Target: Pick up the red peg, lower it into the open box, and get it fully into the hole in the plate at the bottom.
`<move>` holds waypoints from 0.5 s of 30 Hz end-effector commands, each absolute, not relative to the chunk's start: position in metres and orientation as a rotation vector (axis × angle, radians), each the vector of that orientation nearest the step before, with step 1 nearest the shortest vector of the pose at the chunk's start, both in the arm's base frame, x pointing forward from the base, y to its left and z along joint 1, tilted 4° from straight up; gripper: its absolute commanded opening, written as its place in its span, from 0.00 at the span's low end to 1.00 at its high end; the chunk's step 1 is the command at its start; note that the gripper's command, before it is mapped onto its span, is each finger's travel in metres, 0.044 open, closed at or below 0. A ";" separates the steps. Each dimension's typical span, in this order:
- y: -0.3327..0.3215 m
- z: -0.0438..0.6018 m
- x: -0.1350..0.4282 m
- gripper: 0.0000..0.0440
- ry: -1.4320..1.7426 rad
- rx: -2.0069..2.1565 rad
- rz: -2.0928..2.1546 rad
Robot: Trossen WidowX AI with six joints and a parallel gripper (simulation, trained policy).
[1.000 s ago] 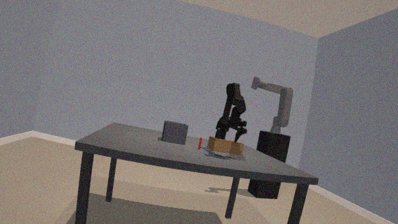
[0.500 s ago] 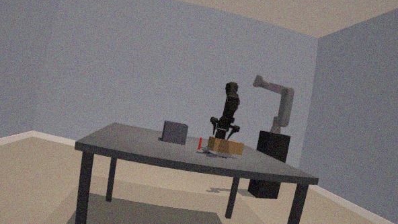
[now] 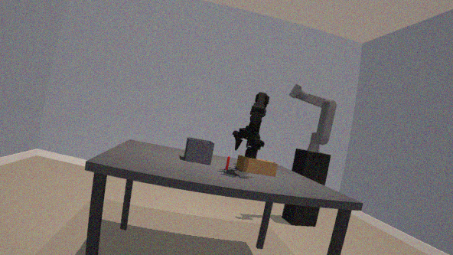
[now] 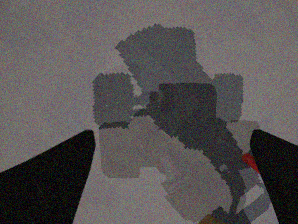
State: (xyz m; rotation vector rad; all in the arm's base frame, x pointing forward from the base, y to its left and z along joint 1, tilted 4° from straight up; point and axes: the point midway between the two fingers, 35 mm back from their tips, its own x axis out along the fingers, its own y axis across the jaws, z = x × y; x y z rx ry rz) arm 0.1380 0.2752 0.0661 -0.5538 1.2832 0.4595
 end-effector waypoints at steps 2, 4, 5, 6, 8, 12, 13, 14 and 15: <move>0.262 0.072 0.151 1.00 1.308 -0.415 0.311; 0.257 0.073 0.155 1.00 1.319 -0.365 0.256; 0.254 0.073 0.156 1.00 1.324 -0.339 0.229; 0.251 0.074 0.158 1.00 1.328 -0.314 0.201; 0.246 0.075 0.161 1.00 1.337 -0.263 0.146; 0.234 0.077 0.167 1.00 1.351 -0.161 0.036; 0.231 0.077 0.168 1.00 1.354 -0.136 0.008; 0.228 0.078 0.169 1.00 1.357 -0.110 -0.019; 0.225 0.078 0.171 1.00 1.360 -0.085 -0.047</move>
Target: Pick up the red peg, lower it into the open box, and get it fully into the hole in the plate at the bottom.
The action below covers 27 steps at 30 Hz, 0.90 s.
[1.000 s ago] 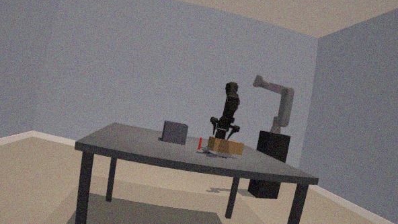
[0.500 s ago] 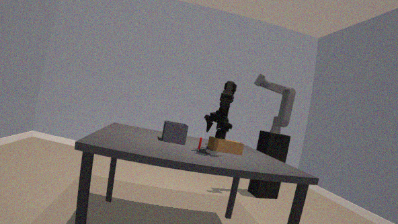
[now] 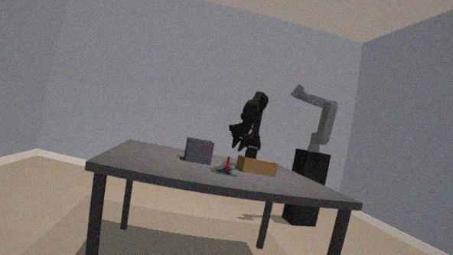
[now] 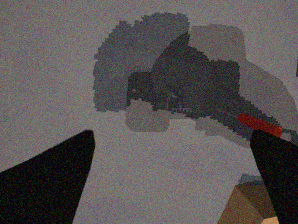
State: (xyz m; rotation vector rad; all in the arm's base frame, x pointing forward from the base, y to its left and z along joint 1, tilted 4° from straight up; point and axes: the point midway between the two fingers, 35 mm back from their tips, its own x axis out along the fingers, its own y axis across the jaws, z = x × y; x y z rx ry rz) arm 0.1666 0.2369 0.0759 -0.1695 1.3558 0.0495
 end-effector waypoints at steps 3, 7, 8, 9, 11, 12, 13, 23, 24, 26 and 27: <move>0.216 0.080 0.173 1.00 1.366 -0.008 -0.130; 0.203 0.082 0.175 1.00 1.374 0.094 -0.242; 0.200 0.082 0.176 1.00 1.376 0.119 -0.270; 0.197 0.083 0.176 1.00 1.378 0.144 -0.298; 0.190 0.084 0.176 1.00 1.381 0.194 -0.355; 0.187 0.085 0.176 1.00 1.382 0.219 -0.384; 0.183 0.085 0.176 1.00 1.384 0.243 -0.413; 0.147 0.087 0.167 1.00 1.396 0.462 -0.696; 0.144 0.087 0.166 1.00 1.397 0.478 -0.719; 0.138 0.086 0.163 1.00 1.399 0.505 -0.762; 0.136 0.086 0.162 1.00 1.400 0.516 -0.782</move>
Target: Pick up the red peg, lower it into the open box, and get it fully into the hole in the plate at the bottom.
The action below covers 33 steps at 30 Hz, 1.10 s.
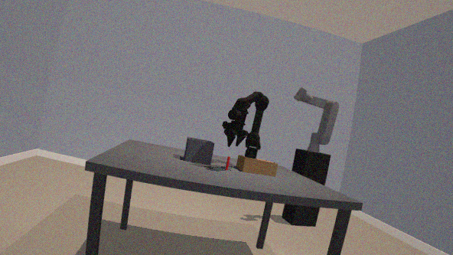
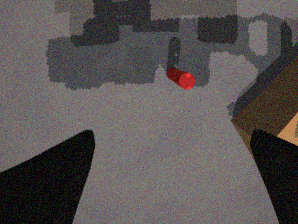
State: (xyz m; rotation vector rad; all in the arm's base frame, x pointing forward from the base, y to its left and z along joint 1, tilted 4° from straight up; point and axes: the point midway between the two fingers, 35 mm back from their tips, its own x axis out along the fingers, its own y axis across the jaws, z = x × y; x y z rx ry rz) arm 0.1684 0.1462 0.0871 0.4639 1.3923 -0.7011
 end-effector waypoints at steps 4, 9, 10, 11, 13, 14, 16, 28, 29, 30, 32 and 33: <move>0.127 0.083 0.157 1.00 1.402 0.551 -0.851; 0.119 0.076 0.152 1.00 1.405 0.581 -0.918; 0.117 0.074 0.151 1.00 1.406 0.586 -0.930; 0.116 0.072 0.150 1.00 1.407 0.590 -0.941; 0.114 0.069 0.149 1.00 1.407 0.599 -0.960; 0.114 0.067 0.148 1.00 1.407 0.603 -0.969; 0.112 0.061 0.148 0.99 1.406 0.611 -0.987; 0.108 0.022 0.151 0.95 1.384 0.694 -1.037; 0.108 0.019 0.151 0.95 1.381 0.702 -1.039; 0.108 0.016 0.151 0.94 1.378 0.710 -1.042; 0.107 0.010 0.152 0.94 1.371 0.724 -1.050; 0.106 0.007 0.152 0.94 1.367 0.732 -1.054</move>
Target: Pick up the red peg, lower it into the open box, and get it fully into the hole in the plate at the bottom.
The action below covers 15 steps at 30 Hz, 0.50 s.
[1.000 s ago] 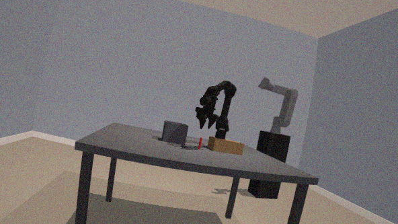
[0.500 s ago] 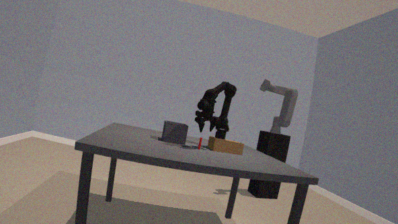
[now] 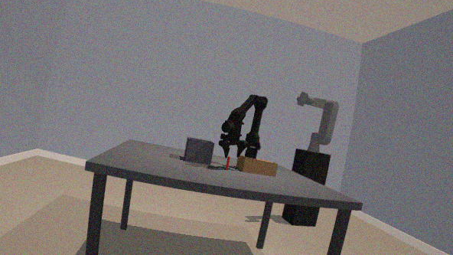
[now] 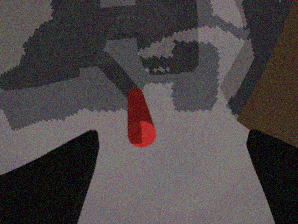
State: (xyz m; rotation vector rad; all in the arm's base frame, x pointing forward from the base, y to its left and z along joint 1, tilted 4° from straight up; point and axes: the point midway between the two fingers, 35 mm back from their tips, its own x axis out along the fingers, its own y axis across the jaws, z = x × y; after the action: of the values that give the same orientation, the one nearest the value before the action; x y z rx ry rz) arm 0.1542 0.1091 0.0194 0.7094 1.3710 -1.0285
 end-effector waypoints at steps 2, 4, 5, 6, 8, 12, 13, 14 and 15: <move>0.105 0.001 0.152 0.94 1.359 0.748 -1.063; 0.104 -0.005 0.152 0.93 1.350 0.764 -1.072; 0.104 -0.008 0.152 0.93 1.346 0.771 -1.077; 0.103 -0.011 0.153 0.93 1.342 0.778 -1.082; 0.102 -0.016 0.153 0.92 1.334 0.791 -1.090; 0.102 -0.024 0.155 0.80 1.326 0.808 -1.101; 0.103 -0.026 0.155 0.75 1.326 0.811 -1.100; 0.103 -0.027 0.156 0.69 1.326 0.813 -1.098; 0.104 -0.029 0.157 0.64 1.327 0.814 -1.096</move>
State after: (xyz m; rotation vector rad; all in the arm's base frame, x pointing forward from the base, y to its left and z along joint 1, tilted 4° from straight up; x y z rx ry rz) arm 0.1577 0.1042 -0.0210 0.8053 1.3254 -1.0835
